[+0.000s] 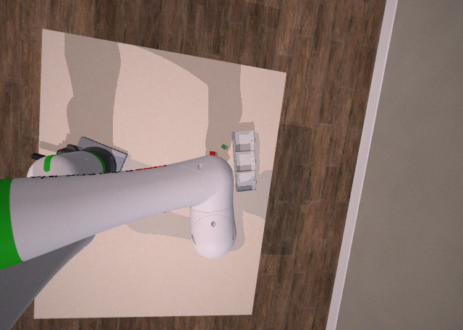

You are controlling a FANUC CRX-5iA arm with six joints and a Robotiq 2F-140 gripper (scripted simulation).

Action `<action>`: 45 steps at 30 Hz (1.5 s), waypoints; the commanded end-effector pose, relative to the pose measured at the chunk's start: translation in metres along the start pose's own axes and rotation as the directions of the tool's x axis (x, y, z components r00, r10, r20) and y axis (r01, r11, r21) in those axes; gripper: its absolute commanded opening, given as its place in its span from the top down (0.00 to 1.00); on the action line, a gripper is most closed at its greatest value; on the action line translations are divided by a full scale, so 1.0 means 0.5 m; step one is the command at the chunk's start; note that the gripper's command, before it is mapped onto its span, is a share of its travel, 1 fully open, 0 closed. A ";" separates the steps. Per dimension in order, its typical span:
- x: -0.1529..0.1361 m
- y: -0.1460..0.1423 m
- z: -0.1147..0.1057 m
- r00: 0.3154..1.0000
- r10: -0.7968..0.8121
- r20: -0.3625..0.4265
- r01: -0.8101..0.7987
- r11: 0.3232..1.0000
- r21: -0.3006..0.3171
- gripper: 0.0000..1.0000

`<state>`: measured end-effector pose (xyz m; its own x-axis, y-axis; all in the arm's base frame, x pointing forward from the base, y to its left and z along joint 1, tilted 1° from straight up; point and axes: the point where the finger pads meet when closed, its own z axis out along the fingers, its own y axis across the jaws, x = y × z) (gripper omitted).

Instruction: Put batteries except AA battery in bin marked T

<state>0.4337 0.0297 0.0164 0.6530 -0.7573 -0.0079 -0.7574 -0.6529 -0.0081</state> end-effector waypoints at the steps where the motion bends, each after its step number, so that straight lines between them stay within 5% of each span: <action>1: 0.000 0.000 0.000 1.000 0.000 0.000 0.000 1.000 0.000 0.97; 24: 0.000 0.000 -0.120 1.000 0.000 0.000 0.000 1.000 0.000 0.97; 41: 0.000 0.000 -0.133 1.000 0.000 0.000 0.000 1.000 0.000 0.97; 45: -0.013 -0.046 -0.133 1.000 0.000 0.000 0.000 1.000 0.000 0.97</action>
<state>0.4397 0.0384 0.0829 0.6533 -0.7570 -0.0081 -0.7571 -0.6533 -0.0081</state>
